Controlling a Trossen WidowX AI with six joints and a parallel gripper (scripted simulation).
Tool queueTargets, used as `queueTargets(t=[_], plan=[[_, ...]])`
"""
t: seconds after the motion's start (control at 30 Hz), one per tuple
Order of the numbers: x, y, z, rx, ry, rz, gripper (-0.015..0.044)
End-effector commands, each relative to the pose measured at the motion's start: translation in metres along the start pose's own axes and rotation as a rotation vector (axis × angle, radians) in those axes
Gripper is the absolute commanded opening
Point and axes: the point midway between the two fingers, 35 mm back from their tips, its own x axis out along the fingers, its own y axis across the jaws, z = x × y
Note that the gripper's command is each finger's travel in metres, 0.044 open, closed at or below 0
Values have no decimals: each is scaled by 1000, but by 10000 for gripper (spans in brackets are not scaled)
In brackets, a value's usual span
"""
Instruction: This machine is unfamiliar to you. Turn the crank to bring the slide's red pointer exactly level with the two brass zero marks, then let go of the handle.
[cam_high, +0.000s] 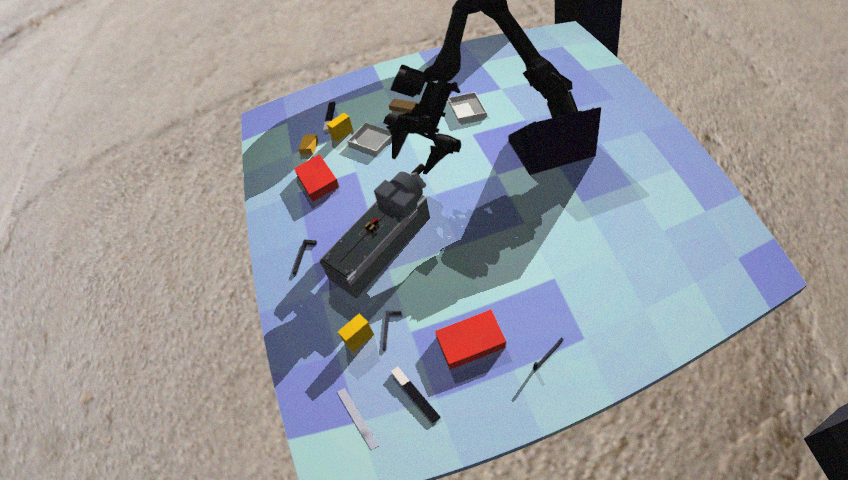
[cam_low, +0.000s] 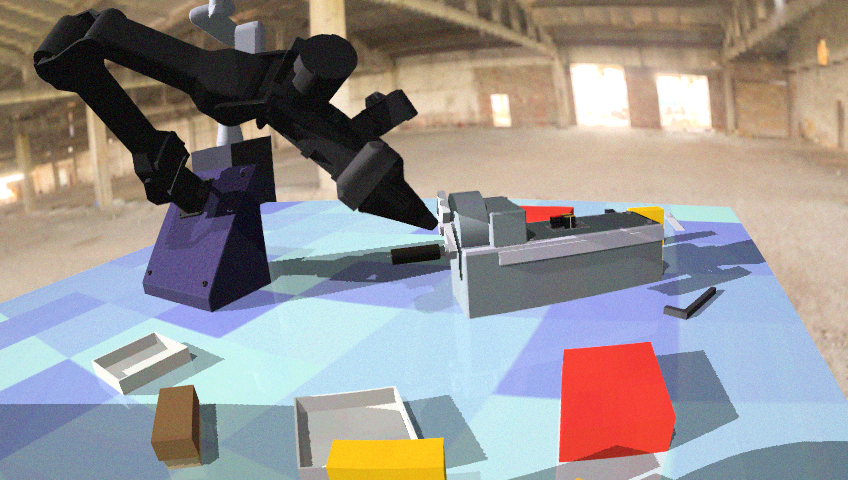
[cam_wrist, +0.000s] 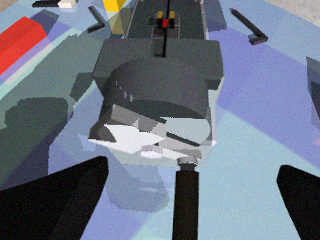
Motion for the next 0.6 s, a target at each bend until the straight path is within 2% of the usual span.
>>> queueTargets(t=[0.0,0.57], plan=[[5,1,-4,-5,-5,3,440],[25,1,-23,-5,-4,4,440]])
